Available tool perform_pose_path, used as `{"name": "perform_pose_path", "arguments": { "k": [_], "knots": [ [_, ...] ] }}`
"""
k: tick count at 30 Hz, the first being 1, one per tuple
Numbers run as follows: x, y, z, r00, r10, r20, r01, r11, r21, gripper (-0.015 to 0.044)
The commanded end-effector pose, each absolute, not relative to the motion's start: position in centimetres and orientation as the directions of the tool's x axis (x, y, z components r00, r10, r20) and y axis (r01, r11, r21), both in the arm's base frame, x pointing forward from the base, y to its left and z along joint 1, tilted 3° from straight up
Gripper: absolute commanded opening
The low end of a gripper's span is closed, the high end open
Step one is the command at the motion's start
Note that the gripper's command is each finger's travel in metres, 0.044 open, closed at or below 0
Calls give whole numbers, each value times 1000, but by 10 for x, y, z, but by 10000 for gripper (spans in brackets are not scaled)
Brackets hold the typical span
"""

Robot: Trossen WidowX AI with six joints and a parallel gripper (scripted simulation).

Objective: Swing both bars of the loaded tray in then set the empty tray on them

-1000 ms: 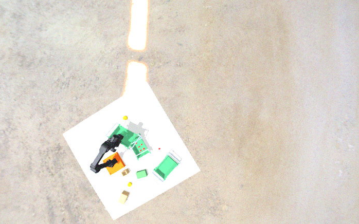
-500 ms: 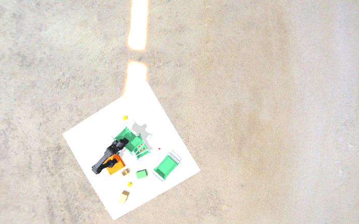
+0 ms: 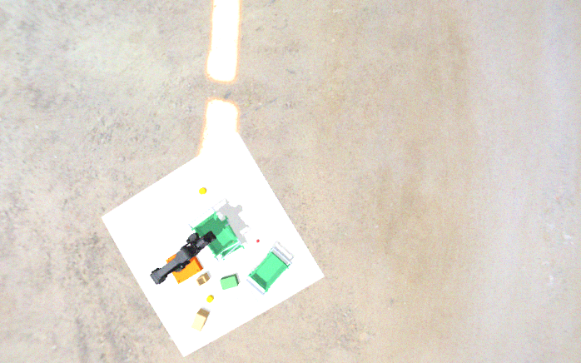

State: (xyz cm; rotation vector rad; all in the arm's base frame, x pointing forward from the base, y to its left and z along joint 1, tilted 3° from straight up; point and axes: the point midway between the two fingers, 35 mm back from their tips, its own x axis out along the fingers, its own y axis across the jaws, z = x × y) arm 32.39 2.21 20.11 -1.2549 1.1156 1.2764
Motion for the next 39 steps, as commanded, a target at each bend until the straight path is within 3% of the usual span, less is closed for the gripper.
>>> {"name": "perform_pose_path", "arguments": {
  "k": [1, 12, 39],
  "knots": [
    [327, 9, 206, 44, 49, -998, -998, -39, -46, 0],
    [327, -31, 204, 46, 49, -998, -995, 90, -41, 0],
    [327, -32, 204, 46, 49, -998, -995, 92, -41, 0]
  ]
}}
